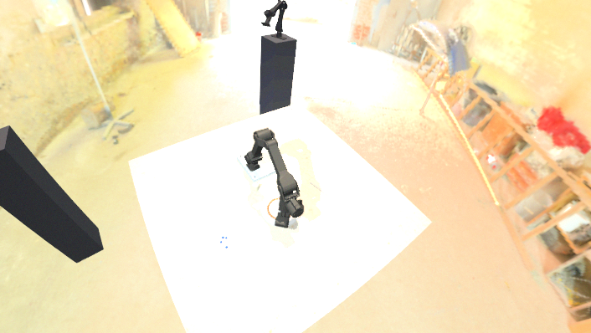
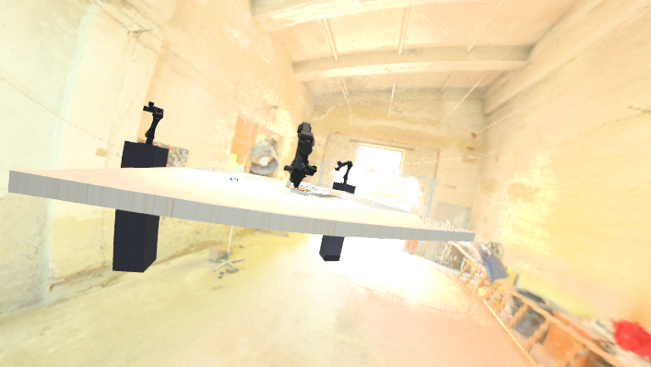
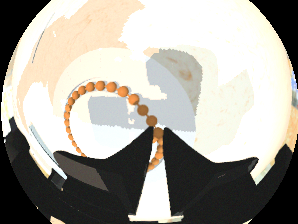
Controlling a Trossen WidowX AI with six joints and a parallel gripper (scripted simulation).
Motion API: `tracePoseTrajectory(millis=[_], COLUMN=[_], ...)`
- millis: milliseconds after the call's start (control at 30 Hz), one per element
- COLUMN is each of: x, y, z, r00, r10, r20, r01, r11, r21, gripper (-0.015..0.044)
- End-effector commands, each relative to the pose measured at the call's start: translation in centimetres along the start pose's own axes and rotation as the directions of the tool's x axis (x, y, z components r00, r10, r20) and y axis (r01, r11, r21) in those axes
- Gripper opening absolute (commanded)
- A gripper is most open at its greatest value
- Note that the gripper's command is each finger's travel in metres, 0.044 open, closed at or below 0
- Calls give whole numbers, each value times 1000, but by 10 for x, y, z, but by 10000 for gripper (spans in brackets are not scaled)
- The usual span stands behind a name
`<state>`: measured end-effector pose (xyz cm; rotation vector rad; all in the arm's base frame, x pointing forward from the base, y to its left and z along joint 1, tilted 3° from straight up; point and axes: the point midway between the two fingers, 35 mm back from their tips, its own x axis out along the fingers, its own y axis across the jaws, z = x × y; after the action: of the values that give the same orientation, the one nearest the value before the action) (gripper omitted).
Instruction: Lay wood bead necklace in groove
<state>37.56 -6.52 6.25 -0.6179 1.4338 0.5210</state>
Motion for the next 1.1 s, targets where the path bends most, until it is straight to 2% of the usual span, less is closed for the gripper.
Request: tracePoseTrajectory(millis=[0,133,700,1067], x=[2,6,2,-2], y=[-1,-1,-1,-1], z=[1,1,1,1], r00=[1000,1000,1000,1000], r10=[-2,-2,-2,-2], r20=[5,5,2,5], r01=[2,2,2,2], r11=[1000,1000,1000,1000], r21=[-5,-5,-1,-5], gripper=[0,0,440,440])
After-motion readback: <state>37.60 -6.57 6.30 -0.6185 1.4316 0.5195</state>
